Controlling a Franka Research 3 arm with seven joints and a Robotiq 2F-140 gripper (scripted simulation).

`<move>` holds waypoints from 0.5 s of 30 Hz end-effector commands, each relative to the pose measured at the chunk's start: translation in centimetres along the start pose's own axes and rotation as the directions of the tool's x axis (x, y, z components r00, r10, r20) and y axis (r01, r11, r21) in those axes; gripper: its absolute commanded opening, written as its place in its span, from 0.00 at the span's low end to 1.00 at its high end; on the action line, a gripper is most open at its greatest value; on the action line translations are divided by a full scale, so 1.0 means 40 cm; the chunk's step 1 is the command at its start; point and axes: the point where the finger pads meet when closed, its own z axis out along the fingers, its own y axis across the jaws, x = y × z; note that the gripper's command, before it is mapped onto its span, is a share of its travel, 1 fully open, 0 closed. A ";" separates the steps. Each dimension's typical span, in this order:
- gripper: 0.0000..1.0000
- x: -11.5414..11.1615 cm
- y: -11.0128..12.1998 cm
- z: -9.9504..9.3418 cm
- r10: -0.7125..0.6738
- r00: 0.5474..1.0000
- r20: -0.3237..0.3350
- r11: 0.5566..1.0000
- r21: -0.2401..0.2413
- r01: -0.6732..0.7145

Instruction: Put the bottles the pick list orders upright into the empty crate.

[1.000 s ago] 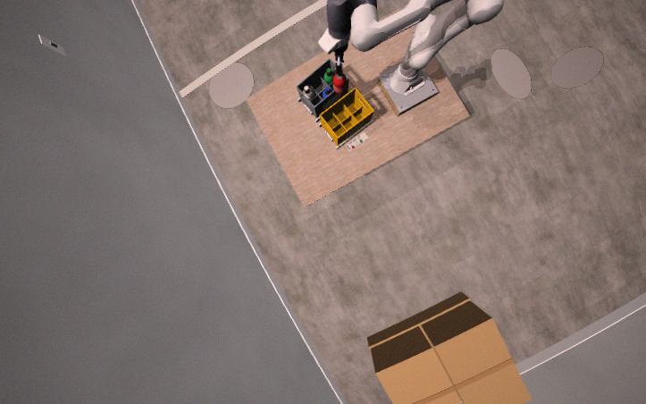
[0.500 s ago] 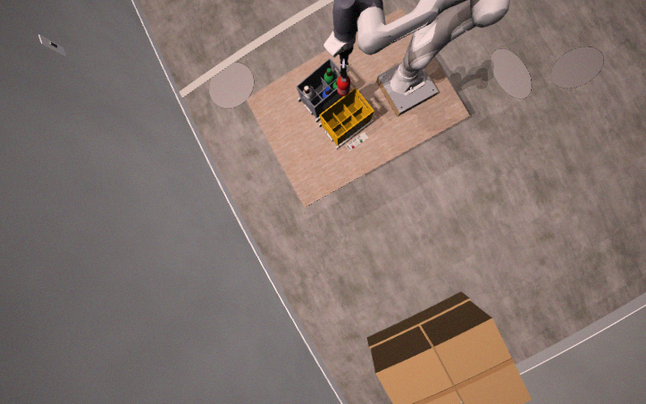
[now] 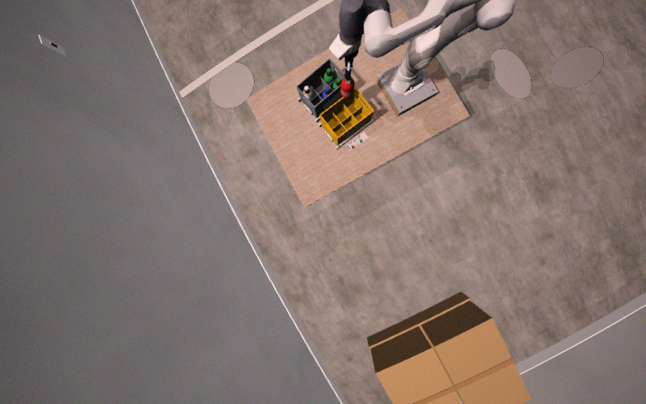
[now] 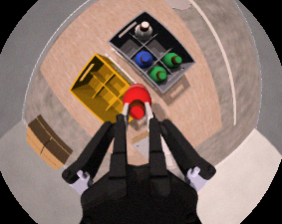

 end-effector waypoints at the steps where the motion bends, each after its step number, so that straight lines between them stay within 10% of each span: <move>1: 0.00 -0.016 -0.013 -0.007 0.010 1.000 -0.004 1.000 0.003 -0.010; 15: 0.00 -0.069 -0.041 -0.007 0.010 1.000 -0.004 1.000 0.003 -0.010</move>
